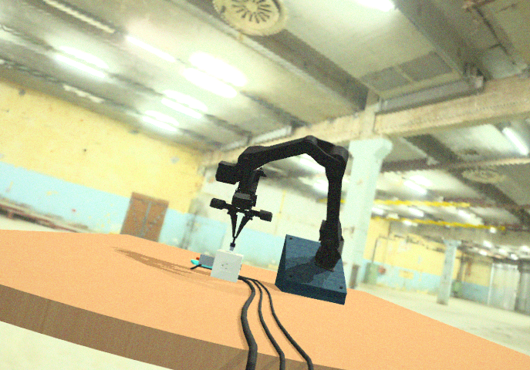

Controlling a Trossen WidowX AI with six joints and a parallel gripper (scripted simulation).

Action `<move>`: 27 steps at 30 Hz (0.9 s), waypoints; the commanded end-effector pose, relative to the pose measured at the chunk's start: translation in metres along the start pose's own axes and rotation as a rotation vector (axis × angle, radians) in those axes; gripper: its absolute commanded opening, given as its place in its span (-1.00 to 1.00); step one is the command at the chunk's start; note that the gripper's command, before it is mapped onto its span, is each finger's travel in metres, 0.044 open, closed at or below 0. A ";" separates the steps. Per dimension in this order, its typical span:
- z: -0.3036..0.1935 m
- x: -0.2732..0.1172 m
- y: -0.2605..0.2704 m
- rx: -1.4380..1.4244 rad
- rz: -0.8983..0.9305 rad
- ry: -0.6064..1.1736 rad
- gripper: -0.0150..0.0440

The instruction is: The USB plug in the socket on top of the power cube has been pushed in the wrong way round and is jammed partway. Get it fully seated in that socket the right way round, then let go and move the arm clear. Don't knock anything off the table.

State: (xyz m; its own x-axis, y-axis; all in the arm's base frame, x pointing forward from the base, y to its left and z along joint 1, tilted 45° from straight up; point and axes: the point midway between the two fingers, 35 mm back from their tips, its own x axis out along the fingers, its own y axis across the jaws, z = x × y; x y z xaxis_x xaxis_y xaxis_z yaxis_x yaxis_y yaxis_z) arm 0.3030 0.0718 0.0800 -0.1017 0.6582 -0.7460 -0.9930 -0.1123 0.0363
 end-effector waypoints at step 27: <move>0.000 0.004 0.000 0.004 0.001 0.005 -0.49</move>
State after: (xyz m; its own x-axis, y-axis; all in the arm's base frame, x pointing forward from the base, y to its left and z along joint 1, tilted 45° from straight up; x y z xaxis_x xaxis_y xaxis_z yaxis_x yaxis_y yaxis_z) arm 0.3026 0.0739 0.0776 -0.1019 0.6571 -0.7469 -0.9930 -0.1126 0.0364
